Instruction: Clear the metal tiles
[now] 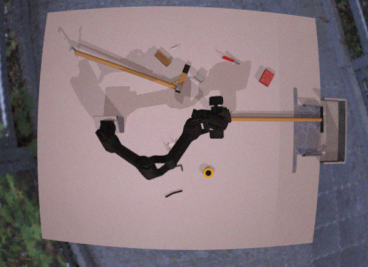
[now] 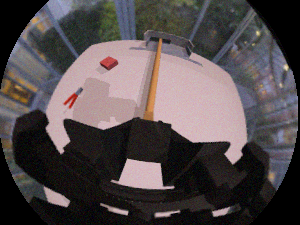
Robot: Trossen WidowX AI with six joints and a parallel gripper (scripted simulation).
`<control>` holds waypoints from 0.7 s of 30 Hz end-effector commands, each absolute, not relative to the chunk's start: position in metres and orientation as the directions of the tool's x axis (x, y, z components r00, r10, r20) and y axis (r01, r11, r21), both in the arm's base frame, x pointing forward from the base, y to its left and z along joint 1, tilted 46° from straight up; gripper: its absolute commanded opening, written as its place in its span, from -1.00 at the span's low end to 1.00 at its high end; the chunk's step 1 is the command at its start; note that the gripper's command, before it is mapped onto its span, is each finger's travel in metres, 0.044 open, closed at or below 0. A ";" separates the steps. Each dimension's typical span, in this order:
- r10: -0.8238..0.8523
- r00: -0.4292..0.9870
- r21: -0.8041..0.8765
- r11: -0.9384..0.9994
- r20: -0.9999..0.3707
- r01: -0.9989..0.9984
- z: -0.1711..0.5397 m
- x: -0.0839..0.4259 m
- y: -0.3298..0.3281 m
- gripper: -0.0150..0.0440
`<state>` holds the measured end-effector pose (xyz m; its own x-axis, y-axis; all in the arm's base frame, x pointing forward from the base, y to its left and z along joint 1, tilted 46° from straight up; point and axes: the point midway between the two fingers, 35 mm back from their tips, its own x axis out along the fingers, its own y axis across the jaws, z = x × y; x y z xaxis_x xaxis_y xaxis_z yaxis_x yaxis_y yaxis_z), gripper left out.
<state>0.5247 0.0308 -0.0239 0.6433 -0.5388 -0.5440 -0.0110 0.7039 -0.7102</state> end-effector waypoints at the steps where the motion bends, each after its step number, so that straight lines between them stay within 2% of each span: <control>1: -0.539 0.643 -0.710 0.704 -0.544 -0.011 -0.024 0.524 0.031 -0.49; 21: -0.536 0.647 -0.709 0.705 -0.543 -0.012 -0.024 0.517 0.033 -0.49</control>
